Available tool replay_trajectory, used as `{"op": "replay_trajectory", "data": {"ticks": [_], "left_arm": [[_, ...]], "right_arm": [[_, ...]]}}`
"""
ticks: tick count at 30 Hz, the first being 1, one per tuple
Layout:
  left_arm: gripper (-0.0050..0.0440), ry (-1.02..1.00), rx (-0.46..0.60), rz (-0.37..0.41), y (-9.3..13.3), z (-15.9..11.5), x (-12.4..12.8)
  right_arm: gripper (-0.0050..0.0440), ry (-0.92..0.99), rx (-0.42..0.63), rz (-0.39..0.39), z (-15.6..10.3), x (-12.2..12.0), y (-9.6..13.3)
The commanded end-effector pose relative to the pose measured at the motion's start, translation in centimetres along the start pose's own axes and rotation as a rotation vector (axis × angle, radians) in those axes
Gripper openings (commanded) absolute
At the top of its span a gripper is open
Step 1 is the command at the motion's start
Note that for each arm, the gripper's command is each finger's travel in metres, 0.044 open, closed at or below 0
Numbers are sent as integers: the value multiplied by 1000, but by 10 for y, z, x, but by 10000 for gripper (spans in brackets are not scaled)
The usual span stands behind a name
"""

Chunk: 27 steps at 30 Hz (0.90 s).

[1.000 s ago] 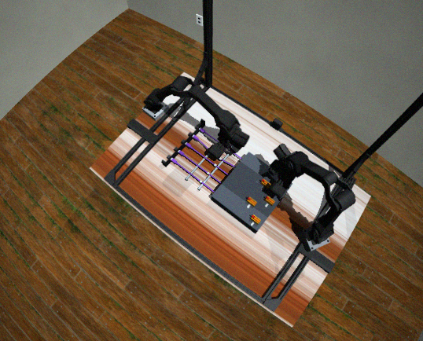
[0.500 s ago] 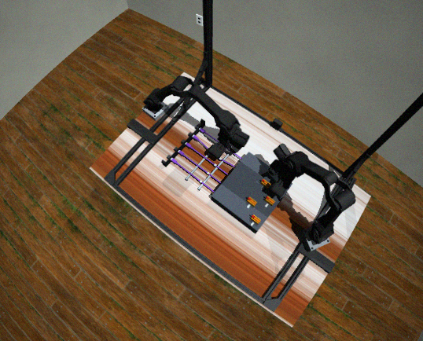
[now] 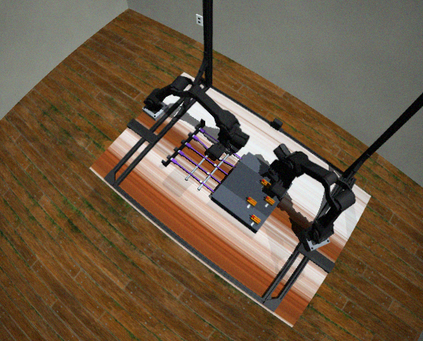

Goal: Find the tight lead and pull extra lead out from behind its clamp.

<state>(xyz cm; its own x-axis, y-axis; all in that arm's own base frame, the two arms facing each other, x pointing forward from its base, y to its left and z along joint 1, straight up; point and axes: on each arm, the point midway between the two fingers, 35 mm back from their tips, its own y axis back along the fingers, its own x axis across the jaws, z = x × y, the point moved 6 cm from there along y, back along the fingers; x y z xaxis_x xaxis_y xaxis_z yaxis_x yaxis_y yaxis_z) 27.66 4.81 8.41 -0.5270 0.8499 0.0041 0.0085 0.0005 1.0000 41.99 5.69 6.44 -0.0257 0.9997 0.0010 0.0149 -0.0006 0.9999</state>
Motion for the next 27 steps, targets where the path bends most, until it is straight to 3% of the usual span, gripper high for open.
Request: {"op": "replay_trajectory", "data": {"ticks": [1, 7, 8, 27], "left_arm": [[-50, 0, -22, -9, 6, 3, -1], [-50, 0, -22, -9, 6, 3, -1], [-50, 0, -22, -9, 6, 3, -1], [-50, 0, -22, -9, 8, 3, -1]], "right_arm": [[209, 0, -15, -1, 1, 0, 3], [209, 0, -15, -1, 1, 0, 3], [-50, 0, -30, 3, 3, 0, 11], [-50, 0, -30, 2, 3, 0, 11]]}}
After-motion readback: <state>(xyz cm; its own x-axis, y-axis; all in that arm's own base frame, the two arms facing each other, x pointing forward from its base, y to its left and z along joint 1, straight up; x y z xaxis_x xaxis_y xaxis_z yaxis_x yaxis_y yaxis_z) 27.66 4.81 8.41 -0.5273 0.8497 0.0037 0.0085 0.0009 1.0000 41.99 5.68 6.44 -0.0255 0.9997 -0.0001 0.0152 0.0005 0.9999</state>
